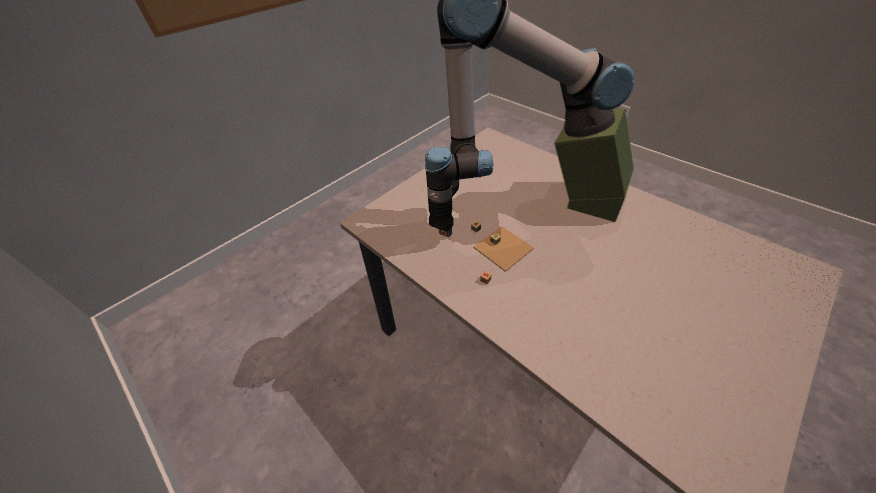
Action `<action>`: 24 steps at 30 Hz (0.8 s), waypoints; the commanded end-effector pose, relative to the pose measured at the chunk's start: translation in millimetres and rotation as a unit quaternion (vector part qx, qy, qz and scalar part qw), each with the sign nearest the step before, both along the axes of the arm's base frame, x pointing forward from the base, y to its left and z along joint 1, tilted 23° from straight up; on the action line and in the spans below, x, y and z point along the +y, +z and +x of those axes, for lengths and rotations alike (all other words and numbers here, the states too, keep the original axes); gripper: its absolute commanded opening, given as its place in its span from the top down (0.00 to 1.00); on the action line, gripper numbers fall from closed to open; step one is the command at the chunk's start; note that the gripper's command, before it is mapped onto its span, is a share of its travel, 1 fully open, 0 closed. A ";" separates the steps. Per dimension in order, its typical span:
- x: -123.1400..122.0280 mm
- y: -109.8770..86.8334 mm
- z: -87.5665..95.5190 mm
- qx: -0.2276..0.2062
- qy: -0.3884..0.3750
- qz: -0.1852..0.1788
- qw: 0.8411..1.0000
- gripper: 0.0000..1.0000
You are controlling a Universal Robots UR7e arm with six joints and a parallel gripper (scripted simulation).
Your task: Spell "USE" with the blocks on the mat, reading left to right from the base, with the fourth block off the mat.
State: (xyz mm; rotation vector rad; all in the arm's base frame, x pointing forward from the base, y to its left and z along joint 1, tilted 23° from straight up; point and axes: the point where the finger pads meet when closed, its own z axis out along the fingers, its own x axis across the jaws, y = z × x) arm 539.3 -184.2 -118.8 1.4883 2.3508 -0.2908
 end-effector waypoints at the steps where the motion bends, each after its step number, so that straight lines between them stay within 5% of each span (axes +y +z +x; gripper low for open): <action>1: 0.1 0.7 0.4 -0.001 0.000 0.000 1.000 0.51; 9: 4.6 12.6 -1.9 -0.001 0.000 0.000 1.000 0.51; 24: 27.7 73.3 -13.6 -0.001 0.000 0.000 1.000 0.51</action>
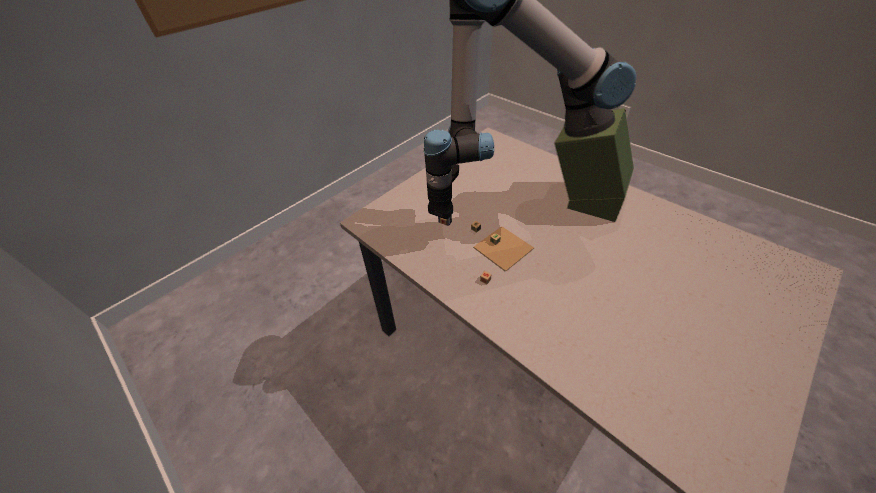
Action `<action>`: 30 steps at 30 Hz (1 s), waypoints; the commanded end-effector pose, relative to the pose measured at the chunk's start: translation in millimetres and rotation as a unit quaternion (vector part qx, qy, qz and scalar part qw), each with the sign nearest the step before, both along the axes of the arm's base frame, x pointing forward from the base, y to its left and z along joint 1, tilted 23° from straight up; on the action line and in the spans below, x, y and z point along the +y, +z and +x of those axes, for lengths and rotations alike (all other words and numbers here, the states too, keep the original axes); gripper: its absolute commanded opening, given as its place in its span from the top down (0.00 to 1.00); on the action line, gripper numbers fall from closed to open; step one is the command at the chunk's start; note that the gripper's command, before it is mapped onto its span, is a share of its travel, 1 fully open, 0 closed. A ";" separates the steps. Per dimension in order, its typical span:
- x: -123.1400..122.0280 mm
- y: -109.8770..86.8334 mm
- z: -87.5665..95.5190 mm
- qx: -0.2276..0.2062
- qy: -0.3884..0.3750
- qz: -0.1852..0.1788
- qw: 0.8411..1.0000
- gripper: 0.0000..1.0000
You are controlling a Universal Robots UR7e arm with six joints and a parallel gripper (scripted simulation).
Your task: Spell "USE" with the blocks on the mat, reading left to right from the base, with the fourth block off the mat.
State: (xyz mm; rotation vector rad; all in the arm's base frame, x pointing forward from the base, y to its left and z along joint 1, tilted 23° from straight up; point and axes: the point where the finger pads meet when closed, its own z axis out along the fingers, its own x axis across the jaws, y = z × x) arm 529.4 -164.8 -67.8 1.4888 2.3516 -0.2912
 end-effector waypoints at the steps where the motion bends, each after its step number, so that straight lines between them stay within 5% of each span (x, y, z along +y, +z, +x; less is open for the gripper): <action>1: 9.8 26.3 -4.5 -0.001 0.000 0.000 1.000 0.51; 8: 15.4 41.0 -7.3 -0.001 0.000 0.000 1.000 0.51; 22: 17.8 40.5 -8.1 -0.002 -0.001 0.000 1.000 0.51; 30: 55.5 21.7 -20.5 -0.010 -0.025 0.006 1.000 0.51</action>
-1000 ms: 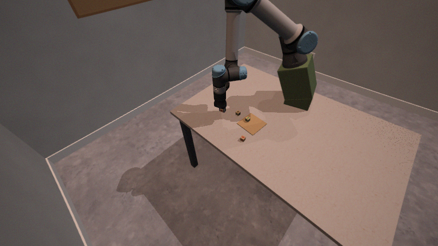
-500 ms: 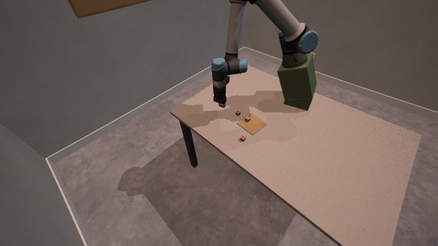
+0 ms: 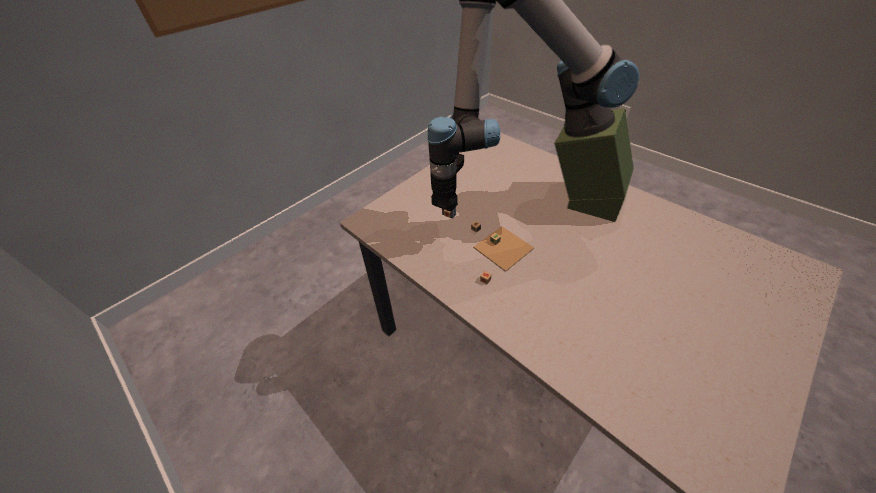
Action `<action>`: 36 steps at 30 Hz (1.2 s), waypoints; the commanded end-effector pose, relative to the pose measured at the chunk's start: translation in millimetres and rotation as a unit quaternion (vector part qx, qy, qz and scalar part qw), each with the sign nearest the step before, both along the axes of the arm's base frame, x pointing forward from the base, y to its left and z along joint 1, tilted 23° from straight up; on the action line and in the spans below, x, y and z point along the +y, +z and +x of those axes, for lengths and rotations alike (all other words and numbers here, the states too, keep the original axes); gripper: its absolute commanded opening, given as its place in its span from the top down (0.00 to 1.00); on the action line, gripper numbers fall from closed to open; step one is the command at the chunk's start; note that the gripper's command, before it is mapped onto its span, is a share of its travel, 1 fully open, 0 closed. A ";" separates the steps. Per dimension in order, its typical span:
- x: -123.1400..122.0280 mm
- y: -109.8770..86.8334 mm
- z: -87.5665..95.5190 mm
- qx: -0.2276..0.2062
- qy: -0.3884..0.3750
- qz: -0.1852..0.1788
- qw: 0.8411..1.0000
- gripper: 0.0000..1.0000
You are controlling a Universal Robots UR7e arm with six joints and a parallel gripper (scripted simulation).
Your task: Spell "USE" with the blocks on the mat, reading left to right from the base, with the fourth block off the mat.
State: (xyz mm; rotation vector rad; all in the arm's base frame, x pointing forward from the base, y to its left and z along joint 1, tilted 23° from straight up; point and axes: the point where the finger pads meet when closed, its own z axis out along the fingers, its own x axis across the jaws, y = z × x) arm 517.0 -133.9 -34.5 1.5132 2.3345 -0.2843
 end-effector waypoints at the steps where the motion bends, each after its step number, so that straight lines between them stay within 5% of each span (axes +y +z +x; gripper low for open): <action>1: 35.5 -16.9 -12.5 -0.008 -0.022 0.006 1.000 0.51; 13: 162.8 -75.6 -94.6 -0.044 -0.115 0.022 0.992 0.51; 20: 176.5 -81.5 -108.3 -0.049 -0.127 0.023 0.990 0.51; 36: 176.8 -82.0 -108.7 -0.049 -0.128 0.023 0.990 0.51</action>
